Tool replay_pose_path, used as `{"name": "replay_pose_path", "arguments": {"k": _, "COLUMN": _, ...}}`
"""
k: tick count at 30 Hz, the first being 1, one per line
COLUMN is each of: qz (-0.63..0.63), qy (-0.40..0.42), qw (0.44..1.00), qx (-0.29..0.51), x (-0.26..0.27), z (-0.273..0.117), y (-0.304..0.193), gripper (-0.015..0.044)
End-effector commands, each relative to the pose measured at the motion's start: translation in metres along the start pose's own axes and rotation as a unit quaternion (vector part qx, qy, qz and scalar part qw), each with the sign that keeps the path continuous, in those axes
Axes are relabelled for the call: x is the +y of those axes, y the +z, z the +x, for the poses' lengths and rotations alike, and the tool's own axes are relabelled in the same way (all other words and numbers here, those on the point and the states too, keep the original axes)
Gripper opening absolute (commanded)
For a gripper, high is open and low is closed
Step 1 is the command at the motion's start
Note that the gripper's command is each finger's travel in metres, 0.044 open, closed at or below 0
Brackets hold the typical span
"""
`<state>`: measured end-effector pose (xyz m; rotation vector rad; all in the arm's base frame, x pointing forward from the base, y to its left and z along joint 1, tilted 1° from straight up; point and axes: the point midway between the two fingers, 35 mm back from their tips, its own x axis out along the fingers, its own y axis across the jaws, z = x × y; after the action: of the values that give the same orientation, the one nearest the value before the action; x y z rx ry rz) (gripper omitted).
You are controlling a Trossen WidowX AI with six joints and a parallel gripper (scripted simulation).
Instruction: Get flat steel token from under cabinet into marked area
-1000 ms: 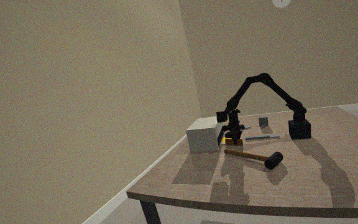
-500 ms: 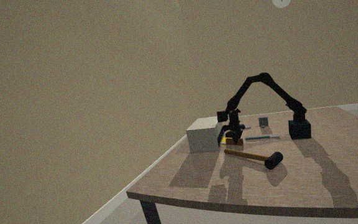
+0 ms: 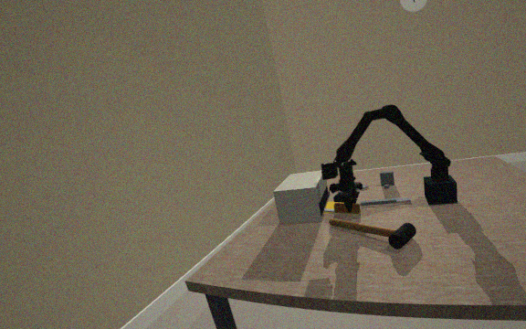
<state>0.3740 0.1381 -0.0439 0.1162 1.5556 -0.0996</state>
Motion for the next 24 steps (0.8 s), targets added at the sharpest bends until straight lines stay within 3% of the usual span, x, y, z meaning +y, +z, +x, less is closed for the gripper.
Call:
{"name": "replay_pose_path", "arguments": {"k": 1, "qz": 0.001, "qy": -0.001, "qw": 1.000, "qx": 0.003, "x": 0.000, "z": 0.001, "y": -0.007, "gripper": 0.0000}}
{"name": "replay_pose_path", "arguments": {"k": 24, "qz": 0.001, "qy": -0.001, "qw": 1.000, "qx": 0.004, "x": 0.001, "z": 0.001, "y": -0.031, "gripper": 0.0000}}
